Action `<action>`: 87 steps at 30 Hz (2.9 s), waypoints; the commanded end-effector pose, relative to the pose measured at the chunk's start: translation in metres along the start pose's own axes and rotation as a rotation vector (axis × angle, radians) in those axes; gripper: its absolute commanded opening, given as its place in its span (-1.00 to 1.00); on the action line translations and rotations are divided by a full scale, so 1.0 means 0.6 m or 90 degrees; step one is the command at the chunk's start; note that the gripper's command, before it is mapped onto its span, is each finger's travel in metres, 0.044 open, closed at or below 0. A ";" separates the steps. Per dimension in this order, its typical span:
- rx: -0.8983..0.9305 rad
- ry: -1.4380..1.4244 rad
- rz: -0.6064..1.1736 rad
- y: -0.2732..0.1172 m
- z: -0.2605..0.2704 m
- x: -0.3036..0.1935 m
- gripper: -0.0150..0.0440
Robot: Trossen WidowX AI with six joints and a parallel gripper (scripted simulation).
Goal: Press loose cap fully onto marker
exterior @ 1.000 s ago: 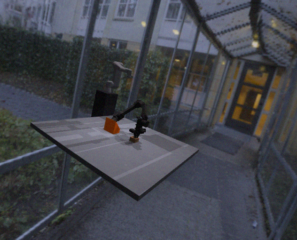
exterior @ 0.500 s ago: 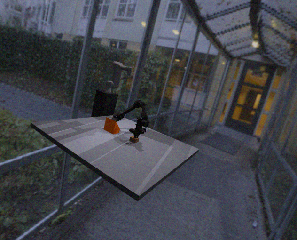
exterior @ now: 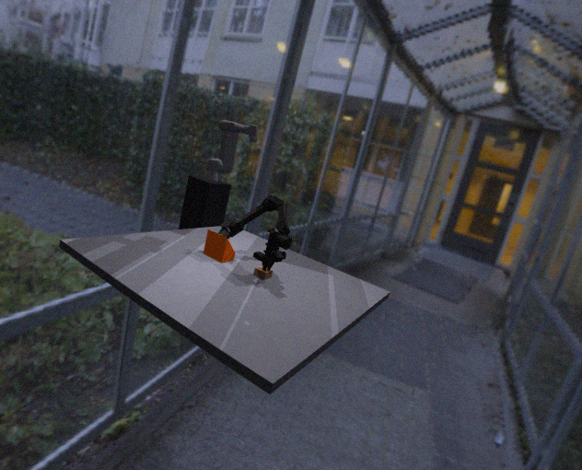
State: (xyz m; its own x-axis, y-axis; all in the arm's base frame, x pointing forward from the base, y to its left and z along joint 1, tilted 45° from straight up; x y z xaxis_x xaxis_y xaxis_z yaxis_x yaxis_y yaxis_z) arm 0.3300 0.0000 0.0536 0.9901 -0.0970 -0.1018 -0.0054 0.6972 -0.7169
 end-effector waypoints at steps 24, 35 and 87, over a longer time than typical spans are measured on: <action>0.000 -0.002 0.006 0.007 0.002 0.001 -0.49; 0.000 -0.002 0.006 0.007 0.002 0.001 -0.49; 0.000 0.000 0.000 0.000 0.000 0.002 0.13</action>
State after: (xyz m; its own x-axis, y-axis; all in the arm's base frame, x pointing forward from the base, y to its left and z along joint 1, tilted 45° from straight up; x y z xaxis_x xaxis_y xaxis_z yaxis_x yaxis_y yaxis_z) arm 0.3312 -0.0002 0.0537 0.9900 -0.0988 -0.1010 -0.0026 0.7014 -0.7127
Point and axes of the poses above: the point midway between the two fingers, 35 mm back from their tips, its own y axis out along the fingers, its own z axis across the jaws, x = y × z, the point moved 7 cm from there along -y, back along the fingers, and after that the axes turned 3 degrees about -y, right-handed, at the moved point
